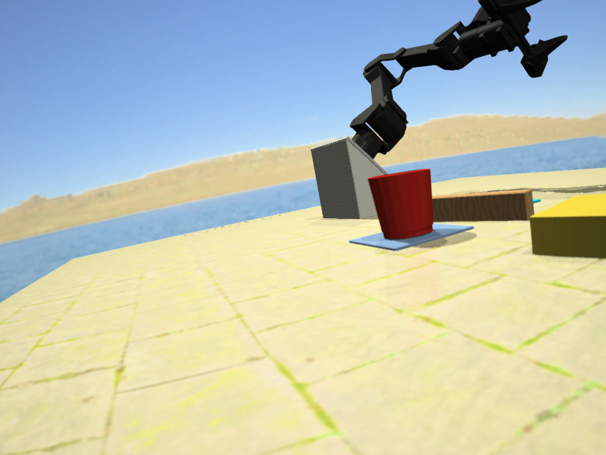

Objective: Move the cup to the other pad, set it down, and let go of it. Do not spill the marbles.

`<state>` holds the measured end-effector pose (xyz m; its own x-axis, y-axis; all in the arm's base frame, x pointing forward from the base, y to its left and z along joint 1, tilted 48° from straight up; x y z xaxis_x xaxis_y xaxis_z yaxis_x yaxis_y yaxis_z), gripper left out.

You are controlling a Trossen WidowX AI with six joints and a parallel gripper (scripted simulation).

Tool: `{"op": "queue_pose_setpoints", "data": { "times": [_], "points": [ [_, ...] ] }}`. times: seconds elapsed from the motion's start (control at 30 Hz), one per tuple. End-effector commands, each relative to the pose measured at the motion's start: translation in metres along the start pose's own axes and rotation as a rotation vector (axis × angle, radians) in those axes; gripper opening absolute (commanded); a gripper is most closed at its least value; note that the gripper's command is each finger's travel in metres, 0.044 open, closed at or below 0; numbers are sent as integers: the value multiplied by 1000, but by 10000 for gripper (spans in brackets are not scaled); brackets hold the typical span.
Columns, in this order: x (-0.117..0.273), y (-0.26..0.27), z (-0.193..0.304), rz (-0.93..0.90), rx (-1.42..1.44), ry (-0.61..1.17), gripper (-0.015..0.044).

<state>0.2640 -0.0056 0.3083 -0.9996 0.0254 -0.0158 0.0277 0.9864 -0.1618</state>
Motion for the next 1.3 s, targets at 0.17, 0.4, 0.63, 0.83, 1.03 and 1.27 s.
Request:
{"op": "queue_pose_setpoints", "data": {
  "times": [0.17, 0.4, 0.63, 0.83, 1.03, 1.27],
  "points": [
    [-24, -12, 37, -24, 157, 211, 243],
    [-54, -44, 126, -236, 401, 646, 148],
    [-56, -70, 210, -609, 466, 912, 148],
    [-41, -88, 269, -903, 420, 990, 148],
    [-21, -97, 320, -1182, 251, 908, 148],
    [-8, -102, 350, -1307, 95, 775, 148]
  ]
}}
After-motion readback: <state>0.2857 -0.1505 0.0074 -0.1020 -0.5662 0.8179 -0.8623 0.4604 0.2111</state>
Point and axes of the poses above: the point midway between the two fingers, 35 mm back from their tips, its own x axis back along the fingers, its own y axis across the jaws, z = x × y, the point moved 5 cm from there along x, back along the fingers, and after that the axes turned 9 degrees about x, right-handed, at the moved point
